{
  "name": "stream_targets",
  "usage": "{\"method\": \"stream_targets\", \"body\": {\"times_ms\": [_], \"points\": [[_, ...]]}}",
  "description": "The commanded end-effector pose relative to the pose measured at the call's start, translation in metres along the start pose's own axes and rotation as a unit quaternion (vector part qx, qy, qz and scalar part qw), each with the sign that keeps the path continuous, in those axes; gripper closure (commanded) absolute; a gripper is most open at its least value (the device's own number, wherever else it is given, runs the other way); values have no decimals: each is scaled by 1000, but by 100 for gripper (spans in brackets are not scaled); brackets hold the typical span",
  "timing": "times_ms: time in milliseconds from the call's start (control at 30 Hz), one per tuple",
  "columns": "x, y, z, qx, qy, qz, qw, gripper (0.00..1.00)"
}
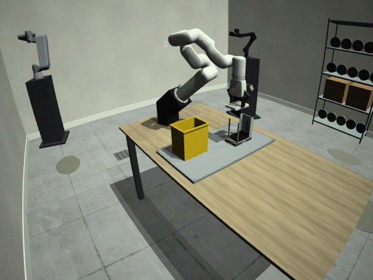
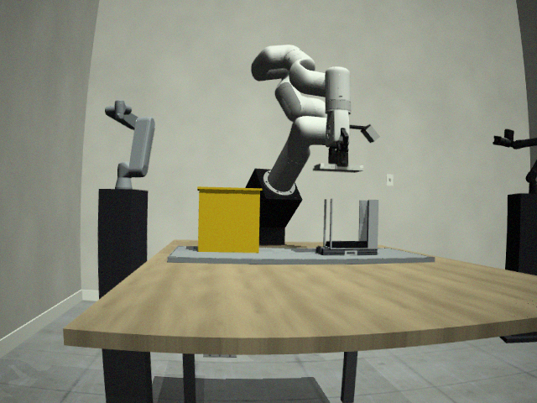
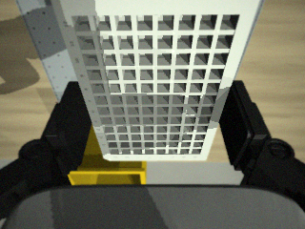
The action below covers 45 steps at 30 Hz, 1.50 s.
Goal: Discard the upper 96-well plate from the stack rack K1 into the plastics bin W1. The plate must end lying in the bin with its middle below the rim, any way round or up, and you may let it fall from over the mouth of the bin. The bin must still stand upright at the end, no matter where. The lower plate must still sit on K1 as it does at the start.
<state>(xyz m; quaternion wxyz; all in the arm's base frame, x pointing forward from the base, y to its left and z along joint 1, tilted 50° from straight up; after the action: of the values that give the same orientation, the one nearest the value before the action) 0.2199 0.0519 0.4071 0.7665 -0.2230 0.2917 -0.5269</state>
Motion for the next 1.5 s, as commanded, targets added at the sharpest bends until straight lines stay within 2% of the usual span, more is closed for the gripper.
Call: {"method": "stream_targets", "body": {"times_ms": [0,1400,1467], "points": [[17,-1,-5,2,0,0,1000,100],[138,6,-44,2,0,0,1000,100],[138,6,-44,2,0,0,1000,100]]}}
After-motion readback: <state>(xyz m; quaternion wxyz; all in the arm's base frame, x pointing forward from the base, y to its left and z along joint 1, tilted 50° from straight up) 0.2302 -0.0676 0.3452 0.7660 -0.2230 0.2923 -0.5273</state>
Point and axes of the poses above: the point where the finger pads meet when closed, its own y axis out along the fingers, its own z axis across the jaws, x = y × z, the point moved 6 cm from there along -y, back along the fingers, and after that the axes turned 3 degrees about -y, right-handed, at the moved point
